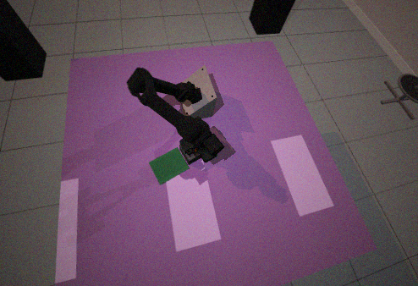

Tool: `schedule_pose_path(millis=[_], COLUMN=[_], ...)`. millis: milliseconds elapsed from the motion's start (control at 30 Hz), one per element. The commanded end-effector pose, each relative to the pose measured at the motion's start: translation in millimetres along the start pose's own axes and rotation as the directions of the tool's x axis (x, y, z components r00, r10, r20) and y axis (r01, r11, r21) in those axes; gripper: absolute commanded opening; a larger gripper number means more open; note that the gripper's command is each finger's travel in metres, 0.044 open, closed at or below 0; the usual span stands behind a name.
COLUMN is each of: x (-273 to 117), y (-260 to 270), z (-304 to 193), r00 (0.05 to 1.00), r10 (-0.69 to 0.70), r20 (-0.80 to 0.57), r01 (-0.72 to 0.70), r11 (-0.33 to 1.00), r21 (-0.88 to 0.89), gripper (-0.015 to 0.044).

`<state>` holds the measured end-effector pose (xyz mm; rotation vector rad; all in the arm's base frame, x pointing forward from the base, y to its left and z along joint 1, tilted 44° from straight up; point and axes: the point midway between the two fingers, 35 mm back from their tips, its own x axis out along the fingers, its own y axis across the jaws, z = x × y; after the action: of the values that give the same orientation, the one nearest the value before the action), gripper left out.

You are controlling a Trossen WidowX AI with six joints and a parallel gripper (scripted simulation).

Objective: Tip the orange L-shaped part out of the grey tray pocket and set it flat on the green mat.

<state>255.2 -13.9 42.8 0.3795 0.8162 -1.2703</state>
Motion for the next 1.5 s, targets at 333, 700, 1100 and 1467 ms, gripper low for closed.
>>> schedule_pose_path(millis=[333, 700, 1100, 1467], x=[-22.3, -39.8, -59.3, -70.7], y=[1.2, 1.1, 1.0, 0.8], z=[-0.2, -0.3, -0.4, -0.4], r00=[1.000, 1.000, 1.000, 1.000], r10=[0.005, 0.004, 0.004, 0.004], r20=[-0.004, -0.005, -0.005, -0.005], r01=[-0.005, -0.004, -0.004, -0.004], r11=[1.000, 1.000, 1.000, 1.000], r21=[0.004, 0.003, 0.003, 0.003], gripper=[0.0000, 0.0000, 0.0000, 0.0000])
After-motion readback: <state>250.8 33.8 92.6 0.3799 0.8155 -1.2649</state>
